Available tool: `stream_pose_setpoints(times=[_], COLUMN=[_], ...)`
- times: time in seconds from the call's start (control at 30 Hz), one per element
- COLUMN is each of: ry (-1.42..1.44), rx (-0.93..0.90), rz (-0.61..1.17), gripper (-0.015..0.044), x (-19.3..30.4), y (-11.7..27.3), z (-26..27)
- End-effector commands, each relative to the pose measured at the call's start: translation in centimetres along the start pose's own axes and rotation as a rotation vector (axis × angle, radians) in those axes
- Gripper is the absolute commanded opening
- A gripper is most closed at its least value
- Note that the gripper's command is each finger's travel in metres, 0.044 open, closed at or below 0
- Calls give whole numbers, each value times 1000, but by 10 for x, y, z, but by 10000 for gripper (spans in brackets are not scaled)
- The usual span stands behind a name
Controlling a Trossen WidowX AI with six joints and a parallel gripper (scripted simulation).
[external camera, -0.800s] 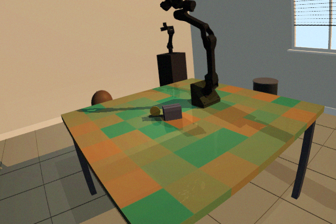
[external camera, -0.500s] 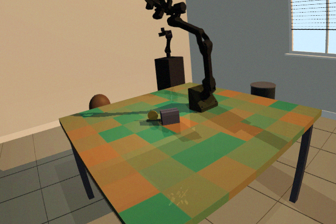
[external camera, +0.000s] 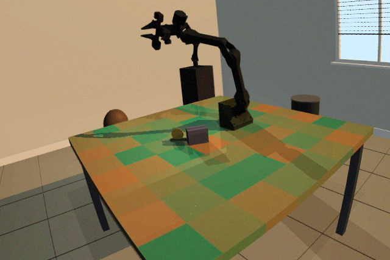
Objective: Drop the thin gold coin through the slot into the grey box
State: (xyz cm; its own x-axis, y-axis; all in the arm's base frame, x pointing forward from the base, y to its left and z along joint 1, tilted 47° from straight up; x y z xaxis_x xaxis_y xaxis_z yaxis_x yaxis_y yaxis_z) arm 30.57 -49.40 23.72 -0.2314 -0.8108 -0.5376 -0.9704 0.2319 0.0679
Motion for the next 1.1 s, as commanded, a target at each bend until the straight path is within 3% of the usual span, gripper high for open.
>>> stream_pose_setpoints(times=[0.0, 0.23, 0.47, 0.73, 0.97, 1.07], ry=[-435, -934, -1375, -1774, -1953, -1956], rx=[-189, -423, -643, -844, -917, -917], rz=[96, 293, 605, 1135, 1762, 1810], gripper=[161, 161, 161, 161, 161, 161], x=[1, -12, -39, -83, -129, -133], y=[-25, -40, -36, -9, 23, 25], z=[62, 140, 215, 286, 325, 327])
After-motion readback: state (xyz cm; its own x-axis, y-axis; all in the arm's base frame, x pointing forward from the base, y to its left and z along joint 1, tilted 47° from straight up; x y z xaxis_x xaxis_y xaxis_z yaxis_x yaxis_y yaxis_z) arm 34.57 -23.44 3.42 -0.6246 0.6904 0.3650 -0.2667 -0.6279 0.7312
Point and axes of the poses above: the point midway between the two fingers, 35 mm back from their tips, its own y axis back along the fingers, its own z axis across the jaws, x = y × z, the point moved 5 cm from there along y, back along the fingers, and after that the axes turned 12 degrees about -y, right-handed, at the moved point
